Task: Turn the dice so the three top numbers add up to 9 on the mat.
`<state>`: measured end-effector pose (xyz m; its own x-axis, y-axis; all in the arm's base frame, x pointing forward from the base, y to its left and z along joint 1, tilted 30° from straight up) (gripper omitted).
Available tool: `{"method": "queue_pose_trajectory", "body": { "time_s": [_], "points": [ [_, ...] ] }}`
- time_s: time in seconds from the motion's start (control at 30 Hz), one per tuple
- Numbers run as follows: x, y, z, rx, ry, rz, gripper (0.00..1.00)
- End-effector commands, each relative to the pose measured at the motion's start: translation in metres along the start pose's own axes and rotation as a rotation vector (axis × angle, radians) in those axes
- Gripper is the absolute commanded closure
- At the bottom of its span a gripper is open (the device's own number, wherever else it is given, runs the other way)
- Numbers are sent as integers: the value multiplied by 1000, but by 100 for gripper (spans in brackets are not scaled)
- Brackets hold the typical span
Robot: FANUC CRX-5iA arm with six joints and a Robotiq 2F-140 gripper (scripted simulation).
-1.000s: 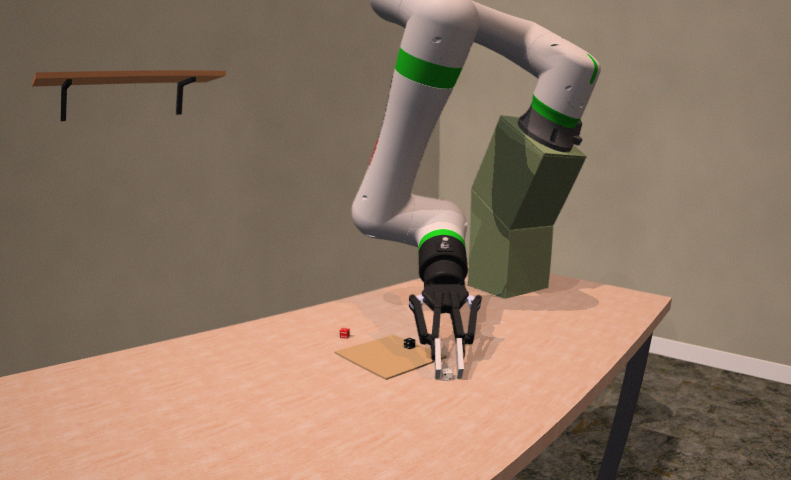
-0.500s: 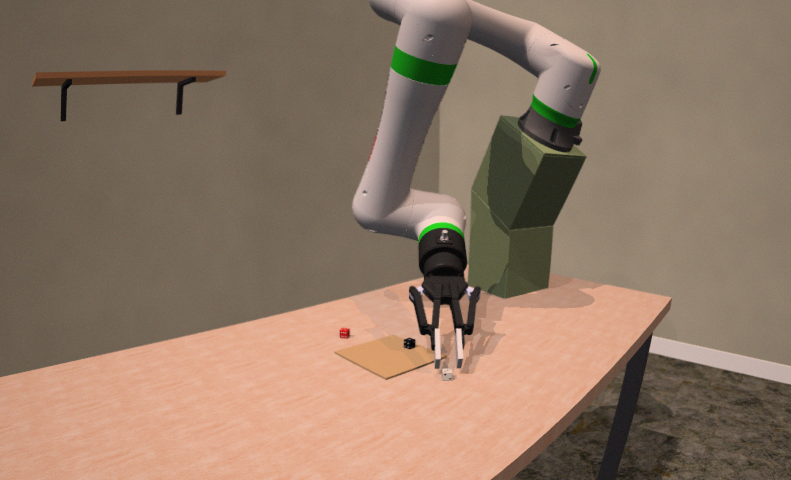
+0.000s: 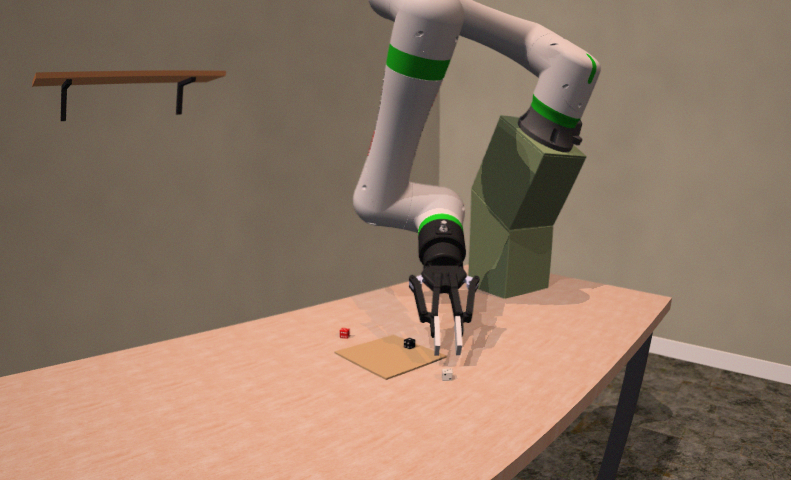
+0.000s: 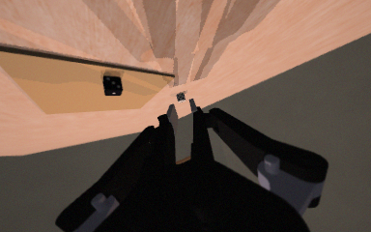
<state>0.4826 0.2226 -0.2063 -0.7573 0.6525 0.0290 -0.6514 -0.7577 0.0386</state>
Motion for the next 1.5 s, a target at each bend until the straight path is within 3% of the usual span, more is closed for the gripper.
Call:
{"method": "queue_pose_trajectory", "body": {
  "time_s": [0.0,0.43,0.87,1.07,1.27,1.47],
  "points": [
    [-1,1,2,0,0,0,81],
    [-11,24,44,0,0,0,81],
    [-13,28,52,10,0,3,81],
    [-14,25,57,66,-1,20,81],
    [-18,17,74,256,0,65,81],
    [-23,13,83,366,6,76,81]
  ]
}}
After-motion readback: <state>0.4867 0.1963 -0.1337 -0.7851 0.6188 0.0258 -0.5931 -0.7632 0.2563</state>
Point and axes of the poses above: the point where the finger pads meet when closed, its own y axis back along the fingers, its own x axis across the jaws, z = x × y, the point moved 2 cm from there along y, back along the fingers, and after that the axes turned 14 degrees about y, right-handed, at the moved point
